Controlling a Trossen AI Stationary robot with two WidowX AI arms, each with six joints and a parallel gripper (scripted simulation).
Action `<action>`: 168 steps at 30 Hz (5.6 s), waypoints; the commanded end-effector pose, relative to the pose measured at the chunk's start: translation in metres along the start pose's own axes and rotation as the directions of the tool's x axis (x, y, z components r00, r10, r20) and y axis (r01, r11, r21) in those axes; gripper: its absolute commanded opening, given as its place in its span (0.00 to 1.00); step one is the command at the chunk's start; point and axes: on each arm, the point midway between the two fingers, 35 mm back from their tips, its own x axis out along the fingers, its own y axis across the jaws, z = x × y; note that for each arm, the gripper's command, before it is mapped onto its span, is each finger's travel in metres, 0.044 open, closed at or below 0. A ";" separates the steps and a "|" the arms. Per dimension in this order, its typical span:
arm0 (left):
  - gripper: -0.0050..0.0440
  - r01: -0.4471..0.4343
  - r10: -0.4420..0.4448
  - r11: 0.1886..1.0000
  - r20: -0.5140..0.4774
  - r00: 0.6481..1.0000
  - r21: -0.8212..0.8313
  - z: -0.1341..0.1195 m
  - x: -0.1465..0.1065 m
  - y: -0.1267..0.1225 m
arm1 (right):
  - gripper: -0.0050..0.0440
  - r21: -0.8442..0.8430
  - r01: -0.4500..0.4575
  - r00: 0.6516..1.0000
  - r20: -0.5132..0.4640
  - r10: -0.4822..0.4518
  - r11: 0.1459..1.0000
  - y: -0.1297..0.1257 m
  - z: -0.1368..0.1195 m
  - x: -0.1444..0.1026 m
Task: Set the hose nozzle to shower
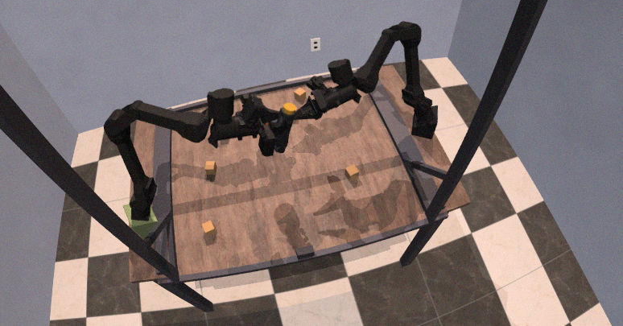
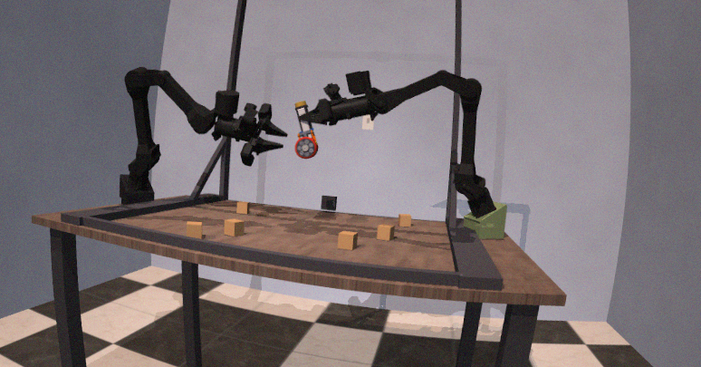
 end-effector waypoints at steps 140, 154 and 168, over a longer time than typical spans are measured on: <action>0.45 -0.004 0.004 1.000 0.038 0.999 -0.007 0.015 -0.005 0.004 | 0.46 0.815 -0.012 0.974 0.140 0.176 -0.579 0.028 -0.031 0.039; 0.45 -0.004 0.004 1.000 0.038 0.999 -0.007 0.015 -0.005 0.004 | 0.46 0.815 -0.010 0.973 0.141 0.182 -0.579 0.037 -0.031 0.035; 0.45 -0.004 0.004 1.000 0.038 0.999 -0.007 0.015 -0.005 0.004 | 0.46 0.814 -0.014 0.971 0.150 0.187 -0.581 0.047 -0.025 0.031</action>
